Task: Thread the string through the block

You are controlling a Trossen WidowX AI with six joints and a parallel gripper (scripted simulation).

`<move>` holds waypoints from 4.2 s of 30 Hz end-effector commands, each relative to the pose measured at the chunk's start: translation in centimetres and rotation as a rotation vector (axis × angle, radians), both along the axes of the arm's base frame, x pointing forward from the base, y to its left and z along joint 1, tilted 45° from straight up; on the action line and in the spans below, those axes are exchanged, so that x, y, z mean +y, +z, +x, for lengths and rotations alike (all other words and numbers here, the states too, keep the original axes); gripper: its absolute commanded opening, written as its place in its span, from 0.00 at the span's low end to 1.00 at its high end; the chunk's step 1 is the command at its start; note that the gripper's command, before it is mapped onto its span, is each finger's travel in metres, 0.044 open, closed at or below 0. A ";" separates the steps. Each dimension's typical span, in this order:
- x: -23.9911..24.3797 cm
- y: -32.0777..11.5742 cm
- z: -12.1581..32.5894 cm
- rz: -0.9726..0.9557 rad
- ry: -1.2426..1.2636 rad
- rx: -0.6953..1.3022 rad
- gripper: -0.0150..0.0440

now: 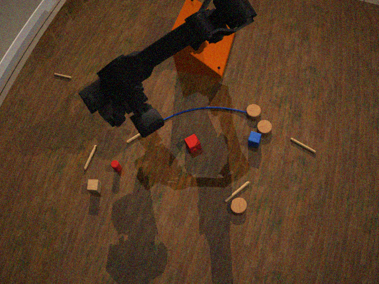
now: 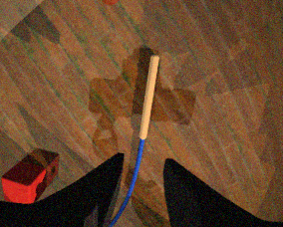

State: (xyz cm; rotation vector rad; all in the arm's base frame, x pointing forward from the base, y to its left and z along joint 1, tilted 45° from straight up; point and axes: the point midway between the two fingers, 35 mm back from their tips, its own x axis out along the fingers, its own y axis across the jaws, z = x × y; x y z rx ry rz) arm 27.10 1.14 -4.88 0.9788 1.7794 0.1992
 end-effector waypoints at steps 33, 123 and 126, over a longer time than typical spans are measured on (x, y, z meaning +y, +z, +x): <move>3.9 -4.0 -0.7 -0.001 -0.002 0.004 0.46; 1.6 1.4 -0.2 -0.050 -0.099 0.149 0.25; 1.8 1.7 -0.2 -0.060 -0.119 0.175 0.25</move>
